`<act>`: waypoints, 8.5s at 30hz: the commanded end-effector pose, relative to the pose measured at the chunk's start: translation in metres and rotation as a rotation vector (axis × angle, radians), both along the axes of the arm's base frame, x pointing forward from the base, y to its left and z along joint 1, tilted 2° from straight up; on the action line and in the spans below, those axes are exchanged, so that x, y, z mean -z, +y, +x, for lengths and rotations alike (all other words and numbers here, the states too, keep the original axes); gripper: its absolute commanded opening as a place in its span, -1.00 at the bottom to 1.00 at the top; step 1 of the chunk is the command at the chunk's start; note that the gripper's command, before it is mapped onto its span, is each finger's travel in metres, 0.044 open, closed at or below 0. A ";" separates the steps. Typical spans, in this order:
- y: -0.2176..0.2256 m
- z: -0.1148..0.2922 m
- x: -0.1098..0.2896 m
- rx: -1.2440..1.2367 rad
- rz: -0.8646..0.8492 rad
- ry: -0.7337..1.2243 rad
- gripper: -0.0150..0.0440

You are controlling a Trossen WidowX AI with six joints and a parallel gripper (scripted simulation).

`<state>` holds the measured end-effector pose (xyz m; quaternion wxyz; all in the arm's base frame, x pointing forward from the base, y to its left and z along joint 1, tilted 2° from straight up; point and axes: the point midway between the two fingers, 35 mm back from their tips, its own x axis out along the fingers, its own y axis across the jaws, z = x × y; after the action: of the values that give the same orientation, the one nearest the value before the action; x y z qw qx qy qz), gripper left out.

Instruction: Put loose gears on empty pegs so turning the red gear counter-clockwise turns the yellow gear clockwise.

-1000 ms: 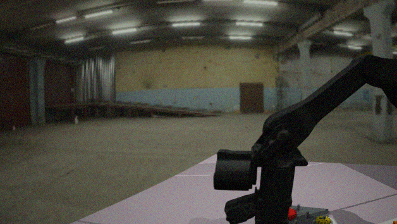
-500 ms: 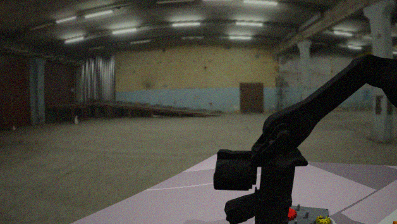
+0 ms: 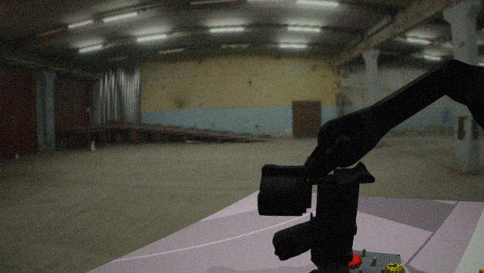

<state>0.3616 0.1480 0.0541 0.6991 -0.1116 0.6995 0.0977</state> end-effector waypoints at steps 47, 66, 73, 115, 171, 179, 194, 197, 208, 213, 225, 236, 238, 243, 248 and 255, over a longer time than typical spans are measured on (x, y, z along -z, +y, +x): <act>-0.004 -0.013 -0.117 0.004 0.004 -0.012 -0.49; -0.042 -0.007 -0.097 0.004 0.000 -0.014 -0.49; -0.057 -0.007 -0.090 0.004 -0.001 -0.014 -0.49; -0.140 -0.022 -0.044 0.004 -0.011 -0.012 -0.49; -0.157 -0.028 -0.003 -0.062 -0.013 -0.010 -0.49; -0.157 -0.029 0.010 0.069 -0.012 -0.013 -0.49; -0.157 -0.028 0.008 0.062 -0.012 -0.013 -0.49; -0.156 -0.029 0.008 0.004 -0.013 -0.011 -0.49; -0.158 -0.029 0.011 -0.151 -0.014 -0.007 -0.49; -0.158 -0.028 0.012 -0.133 -0.014 -0.008 -0.49; -0.157 -0.029 0.014 0.062 -0.012 -0.013 -0.49; -0.157 -0.029 0.009 0.008 -0.013 -0.011 -0.02; -0.157 -0.028 0.002 0.007 -0.013 -0.011 -0.02; -0.156 -0.029 -0.029 0.005 -0.012 -0.011 -0.02; -0.154 -0.029 -0.027 0.008 -0.013 -0.010 0.07; -0.080 -0.033 -0.023 -0.076 -0.004 -0.027 0.69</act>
<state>0.3337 0.0304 0.0799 0.7055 -0.1261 0.6896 0.1035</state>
